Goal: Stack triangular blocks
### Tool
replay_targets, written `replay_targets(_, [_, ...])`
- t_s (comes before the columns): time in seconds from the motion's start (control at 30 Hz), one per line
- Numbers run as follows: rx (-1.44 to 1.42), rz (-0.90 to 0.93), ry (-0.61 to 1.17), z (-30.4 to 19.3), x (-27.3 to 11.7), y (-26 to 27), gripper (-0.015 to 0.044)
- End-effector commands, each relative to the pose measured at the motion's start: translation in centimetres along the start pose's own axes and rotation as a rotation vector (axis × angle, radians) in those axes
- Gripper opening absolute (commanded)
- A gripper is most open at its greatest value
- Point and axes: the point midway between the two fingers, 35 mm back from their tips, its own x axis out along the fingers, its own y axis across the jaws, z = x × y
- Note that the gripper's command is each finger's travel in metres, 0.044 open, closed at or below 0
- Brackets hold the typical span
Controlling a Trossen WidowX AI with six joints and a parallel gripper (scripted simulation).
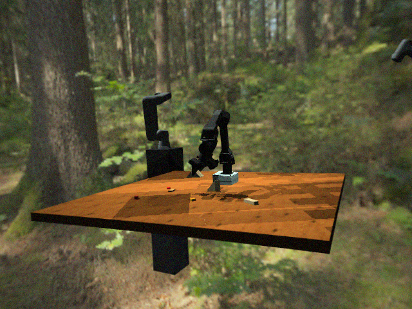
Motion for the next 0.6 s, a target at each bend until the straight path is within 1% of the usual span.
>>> replay_targets(0.0, [0.022,0.026,-0.078,-0.3,0.5,0.2,0.0000])
replay_targets(0.3, [0.100,0.079,-0.359,-0.8,1.3,0.5,0.0000])
replay_targets(0.57, [0.178,0.073,-0.609,-1.7,1.1,0.2,0.0000])
